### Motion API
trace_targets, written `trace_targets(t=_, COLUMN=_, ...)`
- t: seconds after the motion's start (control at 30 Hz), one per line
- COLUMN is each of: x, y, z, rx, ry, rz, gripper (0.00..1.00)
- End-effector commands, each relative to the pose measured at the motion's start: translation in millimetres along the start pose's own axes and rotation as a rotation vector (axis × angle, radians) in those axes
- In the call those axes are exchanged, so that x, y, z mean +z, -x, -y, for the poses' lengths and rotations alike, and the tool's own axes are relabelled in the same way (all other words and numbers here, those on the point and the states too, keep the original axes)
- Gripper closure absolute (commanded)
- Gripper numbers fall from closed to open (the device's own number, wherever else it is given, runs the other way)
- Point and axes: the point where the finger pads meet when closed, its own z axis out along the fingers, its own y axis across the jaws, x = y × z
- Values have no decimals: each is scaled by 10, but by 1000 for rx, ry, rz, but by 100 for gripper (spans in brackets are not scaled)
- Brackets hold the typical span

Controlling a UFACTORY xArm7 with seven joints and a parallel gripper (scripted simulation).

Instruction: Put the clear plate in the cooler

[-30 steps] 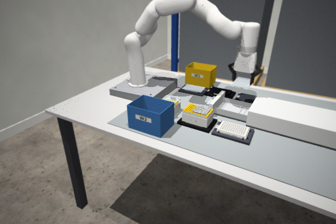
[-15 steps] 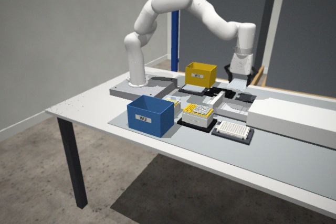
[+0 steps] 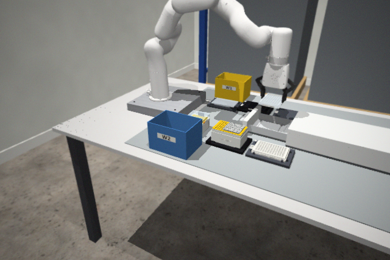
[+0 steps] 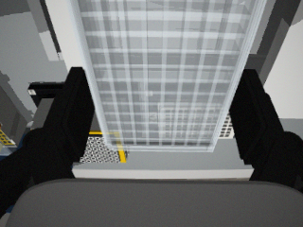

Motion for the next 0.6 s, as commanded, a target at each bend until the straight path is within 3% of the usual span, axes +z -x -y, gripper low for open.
trace_targets(t=0.0, x=-27, y=58, z=3, rx=-1, ry=6, rz=-1, gripper=100)
trace_targets(t=0.4, x=-26, y=54, z=1, rx=-1, ry=6, rz=-1, gripper=100)
trace_targets(t=0.57, x=57, y=52, z=0, rx=-1, ry=6, rz=-1, gripper=100)
